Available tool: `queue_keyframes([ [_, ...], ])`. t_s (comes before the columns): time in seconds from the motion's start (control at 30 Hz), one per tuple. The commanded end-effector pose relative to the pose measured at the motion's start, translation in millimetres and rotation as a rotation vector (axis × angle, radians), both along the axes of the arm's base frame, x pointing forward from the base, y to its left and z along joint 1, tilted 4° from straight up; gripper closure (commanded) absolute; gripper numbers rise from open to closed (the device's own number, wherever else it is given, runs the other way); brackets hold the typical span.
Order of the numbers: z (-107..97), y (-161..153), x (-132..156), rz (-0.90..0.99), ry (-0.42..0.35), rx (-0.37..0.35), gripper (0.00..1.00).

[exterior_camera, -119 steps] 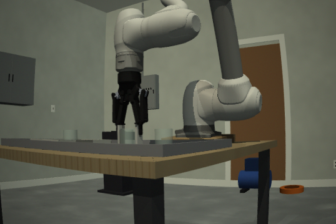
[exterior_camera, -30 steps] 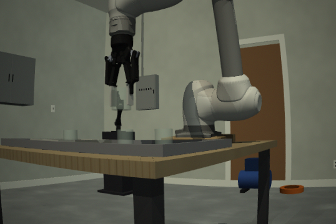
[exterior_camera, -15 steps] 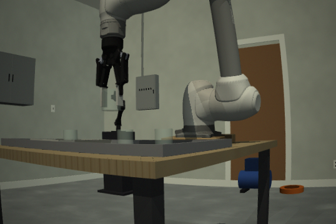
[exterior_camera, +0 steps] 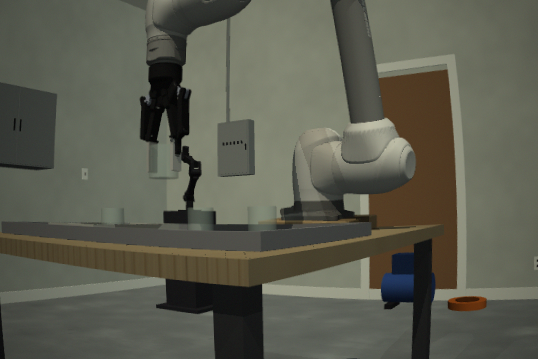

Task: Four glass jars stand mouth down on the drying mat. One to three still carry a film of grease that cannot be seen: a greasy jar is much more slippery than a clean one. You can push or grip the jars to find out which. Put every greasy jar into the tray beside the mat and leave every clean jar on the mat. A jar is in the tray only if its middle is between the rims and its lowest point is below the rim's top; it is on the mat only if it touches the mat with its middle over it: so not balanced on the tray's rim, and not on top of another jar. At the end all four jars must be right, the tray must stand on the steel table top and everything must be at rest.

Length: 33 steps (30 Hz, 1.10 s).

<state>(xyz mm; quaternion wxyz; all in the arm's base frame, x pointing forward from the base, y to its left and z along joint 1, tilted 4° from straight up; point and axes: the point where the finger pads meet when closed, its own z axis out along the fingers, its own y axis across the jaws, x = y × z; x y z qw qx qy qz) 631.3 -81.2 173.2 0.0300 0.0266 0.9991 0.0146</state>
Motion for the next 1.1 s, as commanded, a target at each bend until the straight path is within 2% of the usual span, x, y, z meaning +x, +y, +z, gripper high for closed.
queue_keyframes([
  [0.0, 0, -9, 0, 0.000, 0.000, 0.000, 1.00],
  [1.07, -3, -102, -5, 0.000, 0.000, 0.000, 1.00],
])
